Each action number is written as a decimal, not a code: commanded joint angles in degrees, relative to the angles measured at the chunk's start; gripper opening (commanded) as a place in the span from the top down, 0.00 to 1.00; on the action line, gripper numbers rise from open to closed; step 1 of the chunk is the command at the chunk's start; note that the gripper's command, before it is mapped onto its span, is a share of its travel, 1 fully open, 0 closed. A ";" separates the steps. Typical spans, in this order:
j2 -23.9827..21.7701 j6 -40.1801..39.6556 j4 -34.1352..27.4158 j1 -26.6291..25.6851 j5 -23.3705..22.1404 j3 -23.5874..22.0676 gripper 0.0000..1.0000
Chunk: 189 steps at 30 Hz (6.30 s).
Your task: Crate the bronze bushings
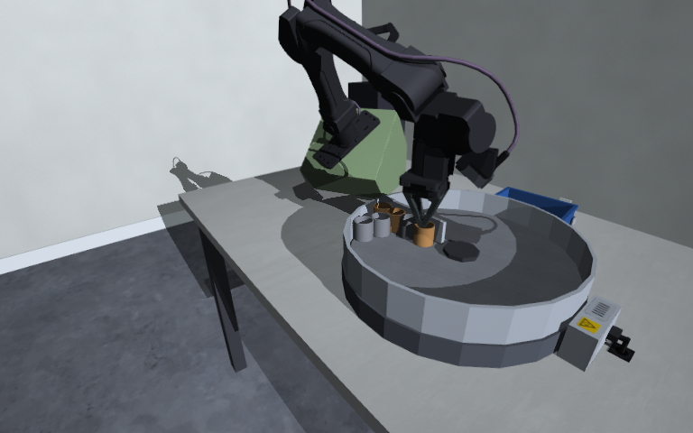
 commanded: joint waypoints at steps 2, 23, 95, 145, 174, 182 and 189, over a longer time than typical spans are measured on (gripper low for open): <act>-0.57 0.31 -0.86 1.47 -0.26 2.28 0.85; 0.29 -1.72 4.35 -0.22 -1.06 -2.71 0.85; -0.07 -2.74 7.29 -0.84 -1.45 -3.59 0.85; 0.94 -2.68 7.29 -0.83 -1.48 -3.64 1.00; -3.42 2.69 -3.88 3.53 1.09 2.32 1.00; -4.04 6.55 -11.27 6.76 2.20 6.66 1.00; -3.51 7.61 -13.13 7.43 2.06 7.93 1.00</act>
